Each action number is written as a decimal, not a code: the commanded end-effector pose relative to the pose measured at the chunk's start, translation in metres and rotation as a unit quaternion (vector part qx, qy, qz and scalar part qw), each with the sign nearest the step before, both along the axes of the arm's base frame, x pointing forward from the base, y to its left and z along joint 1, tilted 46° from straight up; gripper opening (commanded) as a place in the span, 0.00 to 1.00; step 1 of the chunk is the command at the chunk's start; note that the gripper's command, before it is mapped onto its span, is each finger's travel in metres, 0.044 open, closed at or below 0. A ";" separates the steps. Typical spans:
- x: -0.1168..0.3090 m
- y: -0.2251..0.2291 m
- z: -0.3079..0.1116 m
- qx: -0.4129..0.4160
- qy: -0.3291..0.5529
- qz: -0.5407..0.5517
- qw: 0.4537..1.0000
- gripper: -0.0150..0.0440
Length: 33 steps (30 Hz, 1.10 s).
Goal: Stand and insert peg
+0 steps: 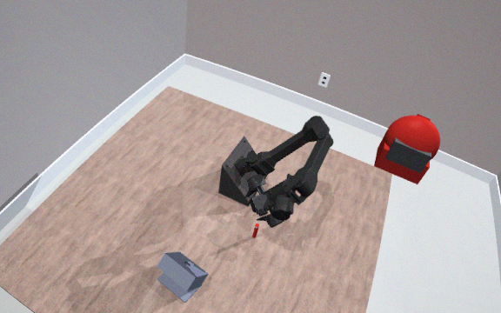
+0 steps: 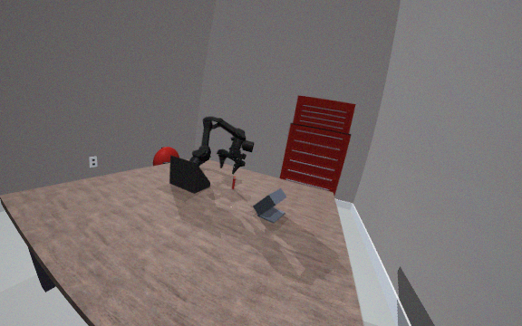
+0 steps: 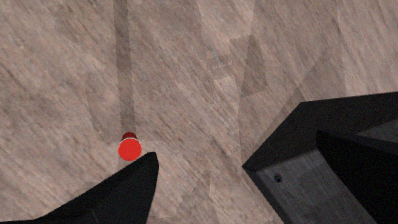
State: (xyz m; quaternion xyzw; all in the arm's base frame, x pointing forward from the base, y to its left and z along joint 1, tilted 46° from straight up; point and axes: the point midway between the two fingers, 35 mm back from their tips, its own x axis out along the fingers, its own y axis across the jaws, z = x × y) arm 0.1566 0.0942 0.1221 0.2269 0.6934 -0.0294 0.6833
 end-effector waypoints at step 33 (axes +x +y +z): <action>0.031 0.026 0.014 0.254 0.059 0.005 0.965 1.00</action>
